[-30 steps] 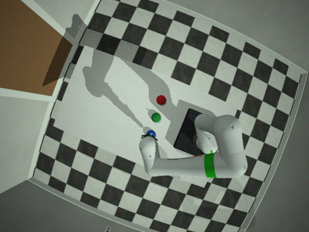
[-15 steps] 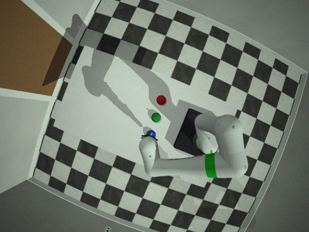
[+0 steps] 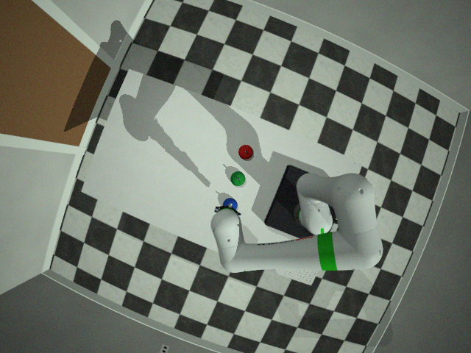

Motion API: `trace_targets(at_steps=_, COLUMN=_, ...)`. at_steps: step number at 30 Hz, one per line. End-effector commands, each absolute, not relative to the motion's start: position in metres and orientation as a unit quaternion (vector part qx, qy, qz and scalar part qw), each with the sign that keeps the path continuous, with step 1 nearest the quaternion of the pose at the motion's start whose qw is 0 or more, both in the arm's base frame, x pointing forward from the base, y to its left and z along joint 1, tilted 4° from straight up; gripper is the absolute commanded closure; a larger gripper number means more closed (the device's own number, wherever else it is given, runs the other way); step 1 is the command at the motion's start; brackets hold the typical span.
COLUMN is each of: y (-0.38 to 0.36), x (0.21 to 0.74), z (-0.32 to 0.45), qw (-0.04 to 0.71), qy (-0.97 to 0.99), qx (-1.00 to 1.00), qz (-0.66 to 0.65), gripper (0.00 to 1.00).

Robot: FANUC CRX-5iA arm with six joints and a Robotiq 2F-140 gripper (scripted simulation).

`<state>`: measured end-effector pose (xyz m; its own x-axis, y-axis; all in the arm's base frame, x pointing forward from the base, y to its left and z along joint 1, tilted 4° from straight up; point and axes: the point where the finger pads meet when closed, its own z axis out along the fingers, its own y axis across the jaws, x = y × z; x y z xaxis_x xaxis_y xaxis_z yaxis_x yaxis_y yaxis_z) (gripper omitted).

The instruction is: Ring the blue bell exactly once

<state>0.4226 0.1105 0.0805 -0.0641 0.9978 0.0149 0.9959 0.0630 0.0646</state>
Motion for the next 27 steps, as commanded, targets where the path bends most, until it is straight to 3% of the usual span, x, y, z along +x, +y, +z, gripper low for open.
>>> trace_targets(at_steps=1, y=0.11, x=0.422, z=0.093, qw=0.017, qy=0.729, qx=0.684, qz=0.029, gripper=1.0)
trace_targets(at_steps=27, y=0.11, x=0.421, z=0.115, qw=0.017, qy=0.729, qx=0.684, qz=0.029, gripper=1.0)
